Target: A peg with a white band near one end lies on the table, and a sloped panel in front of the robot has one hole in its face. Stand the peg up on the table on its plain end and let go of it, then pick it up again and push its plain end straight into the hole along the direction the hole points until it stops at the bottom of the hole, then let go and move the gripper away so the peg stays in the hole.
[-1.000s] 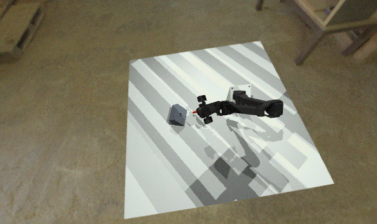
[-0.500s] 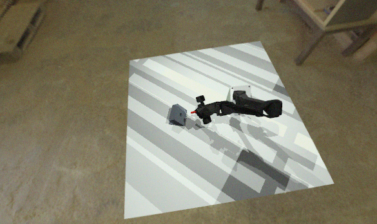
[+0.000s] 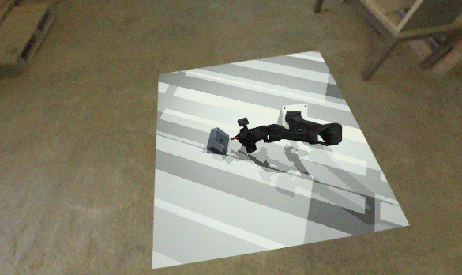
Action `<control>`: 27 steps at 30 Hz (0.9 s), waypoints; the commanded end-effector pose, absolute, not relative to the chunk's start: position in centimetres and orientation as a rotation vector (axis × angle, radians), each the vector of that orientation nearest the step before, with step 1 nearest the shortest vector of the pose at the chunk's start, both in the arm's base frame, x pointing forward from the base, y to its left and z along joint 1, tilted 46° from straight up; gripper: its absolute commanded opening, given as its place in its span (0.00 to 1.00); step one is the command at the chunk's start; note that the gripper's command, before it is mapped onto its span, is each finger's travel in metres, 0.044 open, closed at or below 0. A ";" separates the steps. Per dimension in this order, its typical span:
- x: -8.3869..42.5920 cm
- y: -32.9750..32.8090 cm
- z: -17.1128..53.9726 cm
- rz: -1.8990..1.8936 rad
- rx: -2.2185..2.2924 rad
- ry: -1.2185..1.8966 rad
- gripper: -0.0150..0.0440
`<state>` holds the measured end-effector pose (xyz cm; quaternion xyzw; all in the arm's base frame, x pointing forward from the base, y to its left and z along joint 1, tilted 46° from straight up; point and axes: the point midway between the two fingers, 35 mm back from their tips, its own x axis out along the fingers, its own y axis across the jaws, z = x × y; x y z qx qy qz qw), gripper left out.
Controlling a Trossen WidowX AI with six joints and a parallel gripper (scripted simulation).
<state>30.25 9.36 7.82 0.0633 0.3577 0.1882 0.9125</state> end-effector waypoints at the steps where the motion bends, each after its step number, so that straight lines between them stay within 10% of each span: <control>1: 30.7 9.5 7.6 0.385 0.117 0.725 0.25; 27: 32.8 10.3 6.9 0.372 0.084 0.646 0.25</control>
